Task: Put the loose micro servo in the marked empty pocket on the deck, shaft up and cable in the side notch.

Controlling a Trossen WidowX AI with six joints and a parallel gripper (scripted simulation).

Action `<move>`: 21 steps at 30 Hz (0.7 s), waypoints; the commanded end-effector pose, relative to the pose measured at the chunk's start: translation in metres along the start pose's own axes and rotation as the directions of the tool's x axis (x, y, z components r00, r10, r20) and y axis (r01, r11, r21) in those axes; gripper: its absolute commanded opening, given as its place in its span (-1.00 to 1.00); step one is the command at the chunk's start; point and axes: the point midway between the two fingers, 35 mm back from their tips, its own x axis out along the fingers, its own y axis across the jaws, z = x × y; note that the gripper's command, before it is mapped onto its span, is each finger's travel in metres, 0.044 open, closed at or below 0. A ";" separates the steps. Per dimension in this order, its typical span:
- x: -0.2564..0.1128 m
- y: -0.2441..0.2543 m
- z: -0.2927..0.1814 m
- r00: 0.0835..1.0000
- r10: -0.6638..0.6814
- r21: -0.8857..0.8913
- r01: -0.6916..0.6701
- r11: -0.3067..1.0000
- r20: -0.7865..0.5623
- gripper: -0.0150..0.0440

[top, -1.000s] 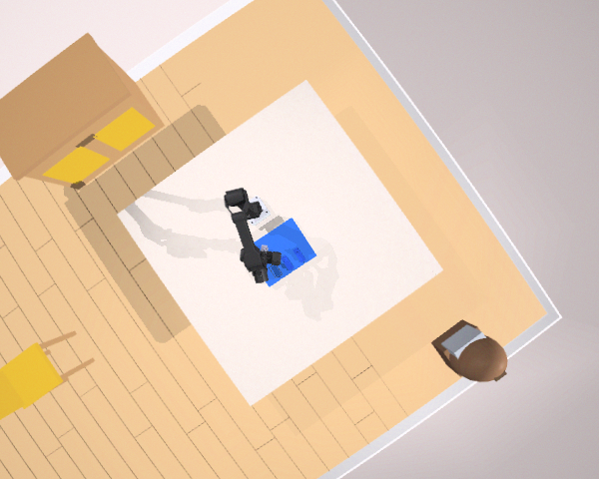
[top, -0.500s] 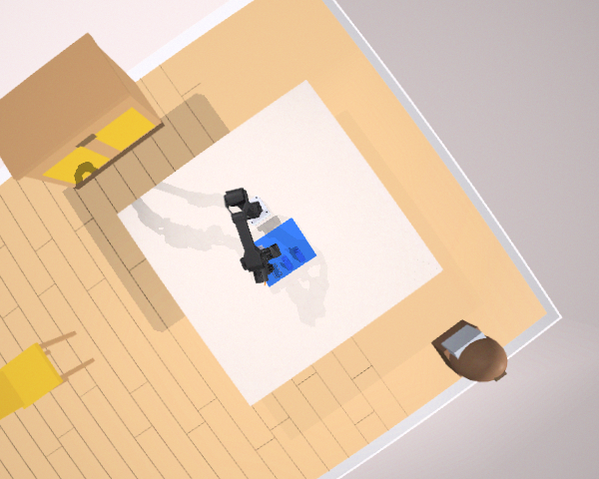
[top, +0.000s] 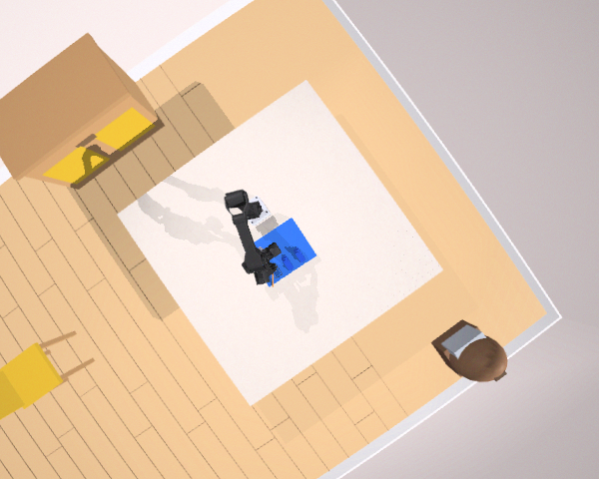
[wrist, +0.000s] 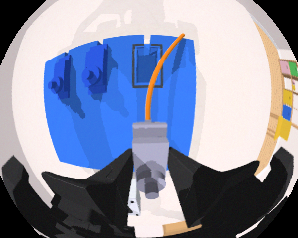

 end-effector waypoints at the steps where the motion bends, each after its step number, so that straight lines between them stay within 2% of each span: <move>1: -0.003 -0.001 0.018 1.000 -0.004 -0.002 0.004 1.000 0.013 -0.49; 21: -0.005 0.000 0.096 1.000 -0.003 -0.002 0.003 1.000 0.020 -0.49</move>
